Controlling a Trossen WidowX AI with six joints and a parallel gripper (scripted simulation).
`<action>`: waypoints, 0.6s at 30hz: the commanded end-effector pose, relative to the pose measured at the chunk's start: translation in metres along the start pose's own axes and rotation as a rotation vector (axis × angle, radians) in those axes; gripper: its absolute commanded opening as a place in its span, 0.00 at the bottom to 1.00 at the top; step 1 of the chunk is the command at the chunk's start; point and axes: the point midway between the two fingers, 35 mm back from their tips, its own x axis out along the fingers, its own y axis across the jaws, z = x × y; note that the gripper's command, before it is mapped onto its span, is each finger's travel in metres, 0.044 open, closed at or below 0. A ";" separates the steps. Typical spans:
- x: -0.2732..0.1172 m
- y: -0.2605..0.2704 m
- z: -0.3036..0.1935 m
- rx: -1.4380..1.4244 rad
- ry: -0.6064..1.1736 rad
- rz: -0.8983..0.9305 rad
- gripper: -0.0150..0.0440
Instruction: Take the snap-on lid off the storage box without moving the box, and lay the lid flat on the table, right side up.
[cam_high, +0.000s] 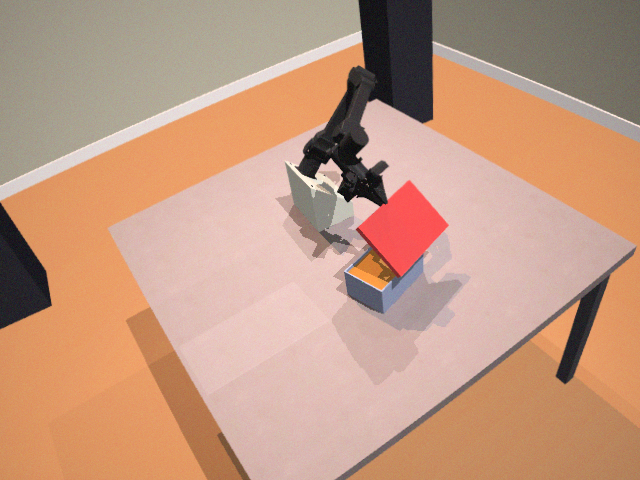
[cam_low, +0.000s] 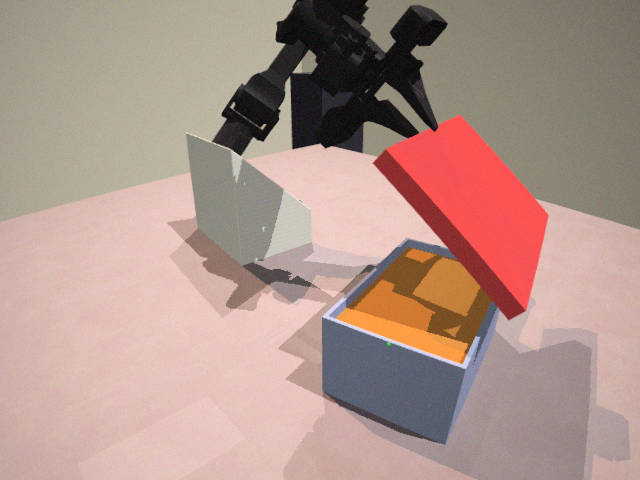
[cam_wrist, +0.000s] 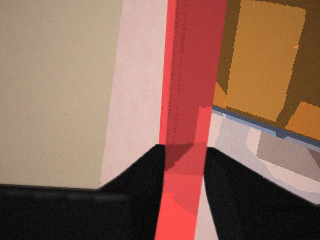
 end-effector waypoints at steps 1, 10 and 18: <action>-0.002 -0.001 -0.007 0.004 -0.007 0.002 0.25; -0.003 -0.002 -0.025 0.005 -0.007 0.002 0.25; -0.004 -0.003 -0.041 0.005 -0.007 0.002 0.25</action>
